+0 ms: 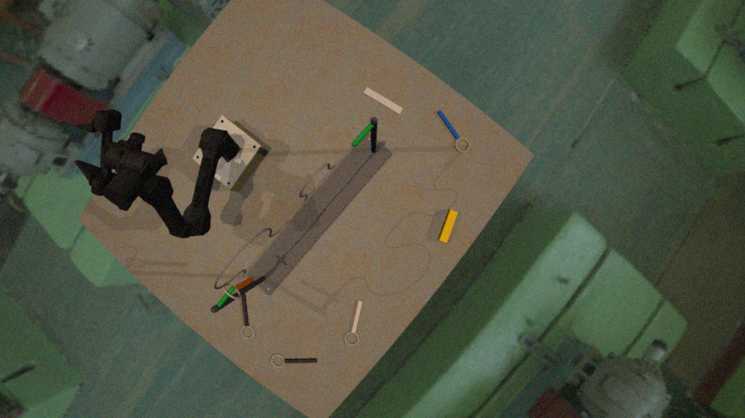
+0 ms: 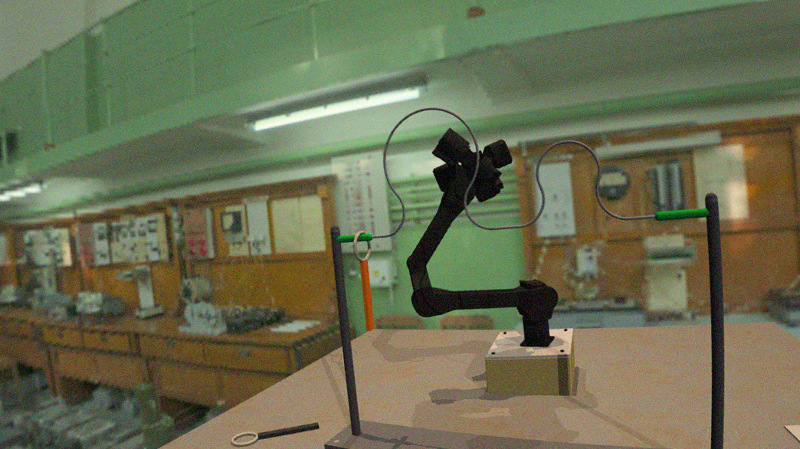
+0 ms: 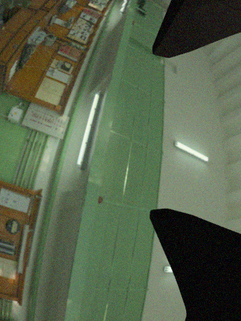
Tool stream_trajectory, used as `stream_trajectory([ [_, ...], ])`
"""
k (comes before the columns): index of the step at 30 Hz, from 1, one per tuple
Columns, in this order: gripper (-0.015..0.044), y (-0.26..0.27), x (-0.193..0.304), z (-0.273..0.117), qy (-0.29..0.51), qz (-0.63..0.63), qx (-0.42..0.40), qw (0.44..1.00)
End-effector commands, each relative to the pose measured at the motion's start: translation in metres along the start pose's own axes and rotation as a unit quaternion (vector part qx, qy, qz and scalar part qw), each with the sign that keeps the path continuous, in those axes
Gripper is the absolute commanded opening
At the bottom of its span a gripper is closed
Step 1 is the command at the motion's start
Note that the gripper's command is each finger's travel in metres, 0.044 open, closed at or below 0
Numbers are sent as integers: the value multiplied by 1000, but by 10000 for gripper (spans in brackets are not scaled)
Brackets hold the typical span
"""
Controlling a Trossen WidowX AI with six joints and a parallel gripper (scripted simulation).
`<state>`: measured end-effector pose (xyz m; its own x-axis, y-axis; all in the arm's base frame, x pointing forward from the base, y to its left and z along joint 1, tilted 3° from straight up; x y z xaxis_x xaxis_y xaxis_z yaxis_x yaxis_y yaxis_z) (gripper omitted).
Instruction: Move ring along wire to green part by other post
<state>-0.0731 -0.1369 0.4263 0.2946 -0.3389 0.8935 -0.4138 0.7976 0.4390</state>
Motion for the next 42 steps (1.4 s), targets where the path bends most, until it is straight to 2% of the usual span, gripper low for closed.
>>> stream_trajectory([
  [1,374,1,0,0,0,0,-2,1000],
  [9,164,41,-10,7,-12,22,-84,996],
  [16,160,102,-36,4,-38,106,-183,977],
  [24,160,167,-67,-26,-44,197,-303,931],
  [33,160,219,-98,-89,-17,284,-438,852],
  [42,160,242,-121,-172,43,348,-561,750],
])
Point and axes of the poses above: the point midway between the two fingers, 35 mm back from their tips, its own z axis out along the fingers, its own y axis across the jaws, x = y × z, the point moved 1 cm from there along -z, back along the fingers, and after that the axes turned 11 degrees about -z, right-handed, at the moved point
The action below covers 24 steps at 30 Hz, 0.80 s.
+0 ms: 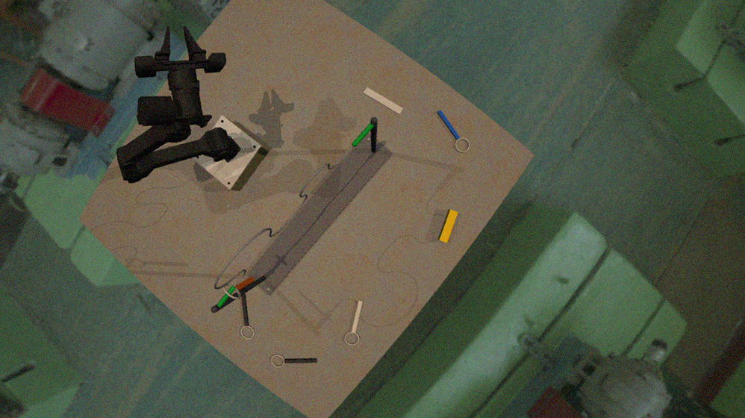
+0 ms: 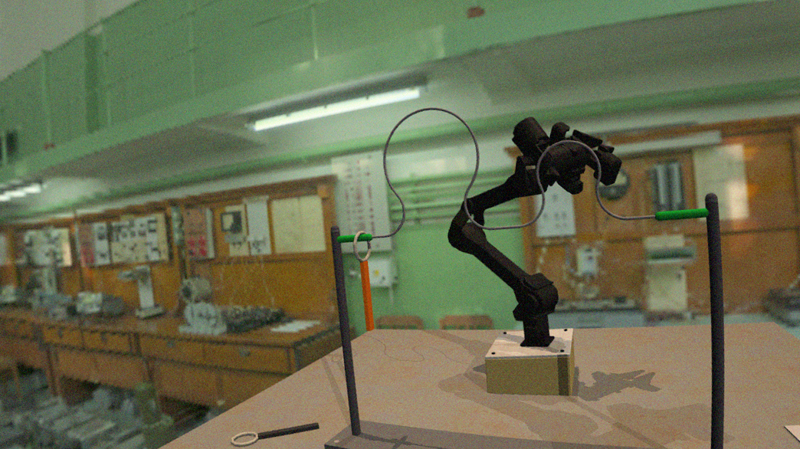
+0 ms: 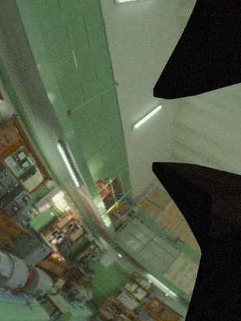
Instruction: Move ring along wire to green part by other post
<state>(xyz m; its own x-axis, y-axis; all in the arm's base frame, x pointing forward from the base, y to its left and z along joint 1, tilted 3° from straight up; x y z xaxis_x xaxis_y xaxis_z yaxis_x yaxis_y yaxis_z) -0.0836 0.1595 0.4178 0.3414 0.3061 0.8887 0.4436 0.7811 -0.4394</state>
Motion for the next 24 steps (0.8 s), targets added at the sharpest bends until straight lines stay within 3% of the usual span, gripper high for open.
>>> stream_trajectory([
  [1,160,42,8,-11,30,58,-57,996],
  [11,160,125,26,-69,136,179,-179,958],
  [24,160,194,25,-191,321,310,-285,849],
])
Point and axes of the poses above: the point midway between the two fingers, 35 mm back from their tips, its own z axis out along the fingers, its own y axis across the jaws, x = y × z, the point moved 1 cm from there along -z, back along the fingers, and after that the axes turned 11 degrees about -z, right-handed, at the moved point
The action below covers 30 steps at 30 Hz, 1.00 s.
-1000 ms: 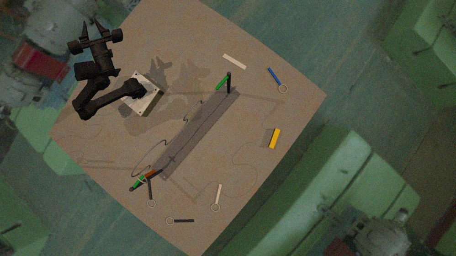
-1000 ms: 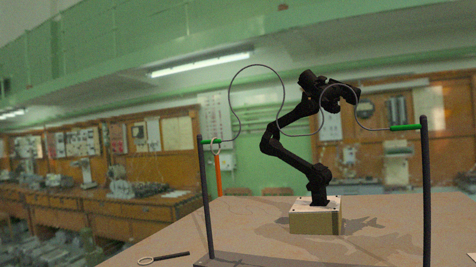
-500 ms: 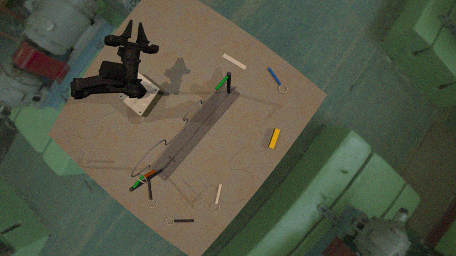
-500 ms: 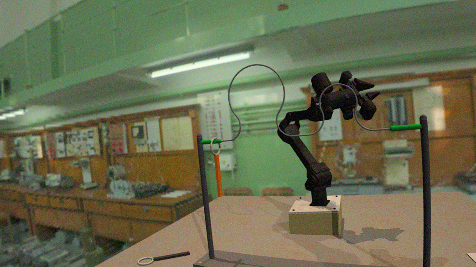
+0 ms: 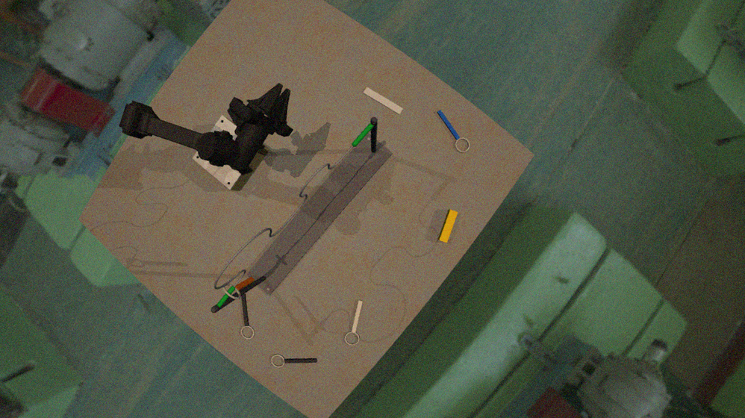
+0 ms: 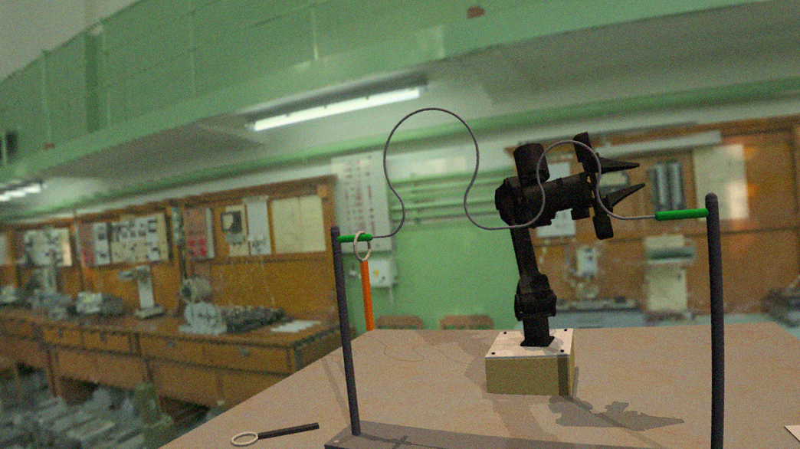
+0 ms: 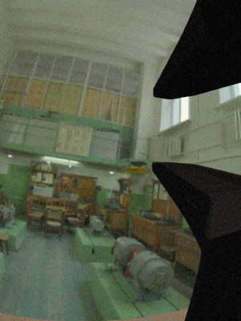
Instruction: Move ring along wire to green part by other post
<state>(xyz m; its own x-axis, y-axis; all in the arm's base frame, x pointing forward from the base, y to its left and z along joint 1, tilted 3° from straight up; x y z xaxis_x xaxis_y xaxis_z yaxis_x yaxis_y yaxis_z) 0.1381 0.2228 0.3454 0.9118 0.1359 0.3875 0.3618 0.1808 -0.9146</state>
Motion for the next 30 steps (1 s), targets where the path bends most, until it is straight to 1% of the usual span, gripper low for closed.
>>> stream_trajectory([
  [1,160,30,27,-22,62,59,-26,996],
  [6,160,61,56,-59,143,123,-45,981],
  [12,160,52,74,-80,203,112,-50,971],
  [17,160,64,84,-101,240,140,-53,959],
  [30,160,112,101,-196,381,262,-36,886],
])
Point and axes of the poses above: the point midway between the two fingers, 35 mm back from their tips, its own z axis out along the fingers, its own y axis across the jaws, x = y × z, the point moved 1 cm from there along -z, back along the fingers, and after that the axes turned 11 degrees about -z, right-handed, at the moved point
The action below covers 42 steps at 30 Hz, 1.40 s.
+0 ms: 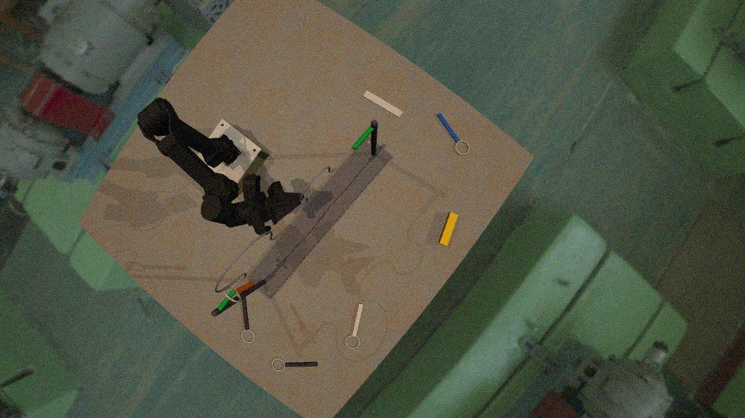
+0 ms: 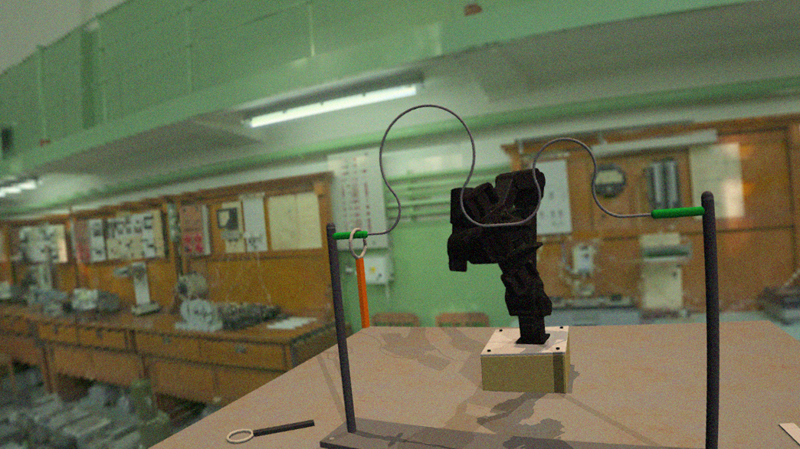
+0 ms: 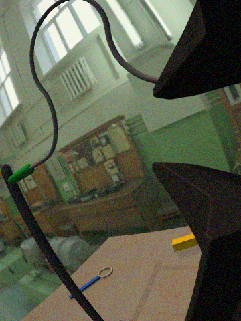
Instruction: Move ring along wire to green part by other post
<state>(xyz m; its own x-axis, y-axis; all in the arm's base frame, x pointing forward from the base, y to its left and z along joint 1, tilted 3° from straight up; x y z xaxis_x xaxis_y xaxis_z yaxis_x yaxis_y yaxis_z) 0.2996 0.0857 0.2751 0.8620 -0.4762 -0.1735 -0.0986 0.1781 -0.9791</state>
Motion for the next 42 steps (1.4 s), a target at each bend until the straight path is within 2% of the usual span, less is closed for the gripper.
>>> stream_trajectory([
  [1,160,14,28,-20,48,53,5,997],
  [8,160,36,77,-77,148,157,37,976],
  [16,160,63,112,-151,251,269,101,924],
  [24,160,91,122,-229,333,367,190,847],
  [30,160,109,112,-274,369,415,247,794],
  [33,160,113,108,-283,376,425,261,781],
  [42,160,97,119,-274,369,434,269,777],
])
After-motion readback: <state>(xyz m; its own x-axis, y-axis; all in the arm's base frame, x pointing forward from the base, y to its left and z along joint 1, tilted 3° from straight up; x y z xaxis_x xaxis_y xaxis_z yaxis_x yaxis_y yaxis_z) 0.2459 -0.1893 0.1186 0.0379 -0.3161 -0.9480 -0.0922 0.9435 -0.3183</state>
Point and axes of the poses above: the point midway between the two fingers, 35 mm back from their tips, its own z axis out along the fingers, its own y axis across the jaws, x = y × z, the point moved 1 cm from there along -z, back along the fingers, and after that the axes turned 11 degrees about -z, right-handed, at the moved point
